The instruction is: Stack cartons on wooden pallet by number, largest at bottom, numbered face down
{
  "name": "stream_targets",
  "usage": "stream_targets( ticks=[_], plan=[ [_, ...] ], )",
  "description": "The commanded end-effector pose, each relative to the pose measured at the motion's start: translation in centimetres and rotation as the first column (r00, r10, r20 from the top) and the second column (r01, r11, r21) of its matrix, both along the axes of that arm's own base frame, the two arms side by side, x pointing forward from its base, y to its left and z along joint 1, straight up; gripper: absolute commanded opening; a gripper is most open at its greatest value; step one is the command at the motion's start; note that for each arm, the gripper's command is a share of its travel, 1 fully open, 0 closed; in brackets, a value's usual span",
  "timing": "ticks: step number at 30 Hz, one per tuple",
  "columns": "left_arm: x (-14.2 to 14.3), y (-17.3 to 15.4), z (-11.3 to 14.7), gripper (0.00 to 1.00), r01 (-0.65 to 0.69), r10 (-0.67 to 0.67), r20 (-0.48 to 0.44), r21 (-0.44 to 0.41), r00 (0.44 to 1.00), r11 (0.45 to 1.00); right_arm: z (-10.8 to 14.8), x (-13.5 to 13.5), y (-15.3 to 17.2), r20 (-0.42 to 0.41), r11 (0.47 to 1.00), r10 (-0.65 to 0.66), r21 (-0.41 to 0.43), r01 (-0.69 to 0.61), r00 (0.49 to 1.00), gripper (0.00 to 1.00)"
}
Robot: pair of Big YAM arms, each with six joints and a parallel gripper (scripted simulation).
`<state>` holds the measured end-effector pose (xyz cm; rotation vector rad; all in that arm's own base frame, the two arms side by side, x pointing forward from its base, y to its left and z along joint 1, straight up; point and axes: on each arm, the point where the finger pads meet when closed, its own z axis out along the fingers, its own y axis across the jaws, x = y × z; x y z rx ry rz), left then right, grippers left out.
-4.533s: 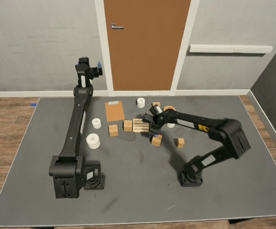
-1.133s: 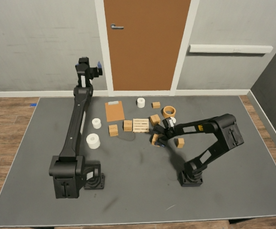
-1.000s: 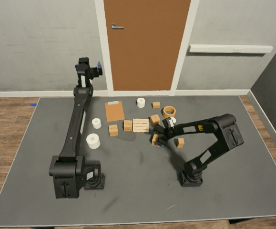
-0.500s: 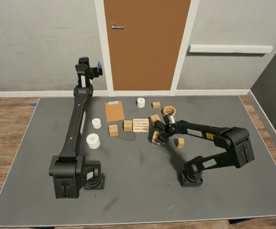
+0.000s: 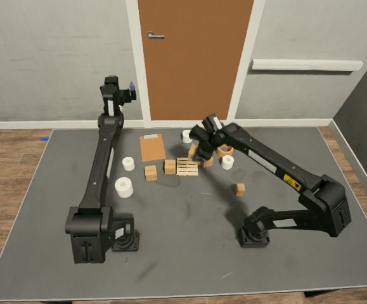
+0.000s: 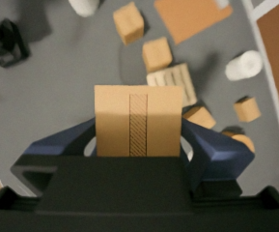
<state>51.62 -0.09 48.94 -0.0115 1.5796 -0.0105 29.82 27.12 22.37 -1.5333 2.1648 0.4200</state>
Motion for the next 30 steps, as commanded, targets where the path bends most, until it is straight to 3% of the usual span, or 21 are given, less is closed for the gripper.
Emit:
stream_targets(
  ticks=[1, 10, 19, 21, 24, 27, 30],
  plan=[
    [0.2, 0.0, 0.9, 1.0, 0.0, -0.001, 0.02, 0.014, 1.0, 1.0, 2.2, 0.8, 1.1, -0.038, 1.0, -0.024, -0.021, 0.023, 0.999, 0.55],
    [0.2, 0.0, 0.9, 1.0, 0.0, -0.001, 0.02, 0.014, 1.0, 1.0, 8.5, 1.7, 3.5, -0.027, 1.0, -0.01, -0.023, 0.01, 1.0, 0.55],
    [0.2, 0.0, 0.9, 1.0, 0.0, -0.001, 0.02, 0.014, 1.0, 1.0, 9.0, 2.5, 3.0, 0.007, 1.0, -0.003, -0.003, 0.003, 1.0, 0.55],
    [0.2, 0.0, 0.9, 1.0, 0.0, -0.001, 0.02, 0.014, 1.0, 1.0, 9.7, 2.5, 2.8, 0.042, 0.999, 0.012, 0.038, -0.014, 0.999, 0.55],
    [0.2, 0.0, 0.9, 1.0, 0.0, -0.001, 0.02, 0.014, 1.0, 1.0, 8.6, 2.6, 2.6, 0.062, 0.992, 0.029, 0.123, -0.036, 0.998, 0.55],
    [0.2, 0.0, 0.9, 1.0, 0.0, -0.001, 0.02, 0.014, 1.0, 1.0, 8.5, 2.7, 2.7, 0.088, 0.95, 0.042, 0.305, -0.067, 0.995, 0.55],
    [0.2, 0.0, 0.9, 1.0, 0.0, -0.001, 0.02, 0.014, 1.0, 1.0, 8.7, 2.7, 2.8, 0.099, 0.87, 0.049, 0.485, -0.091, 0.994, 0.55]
  ],
)
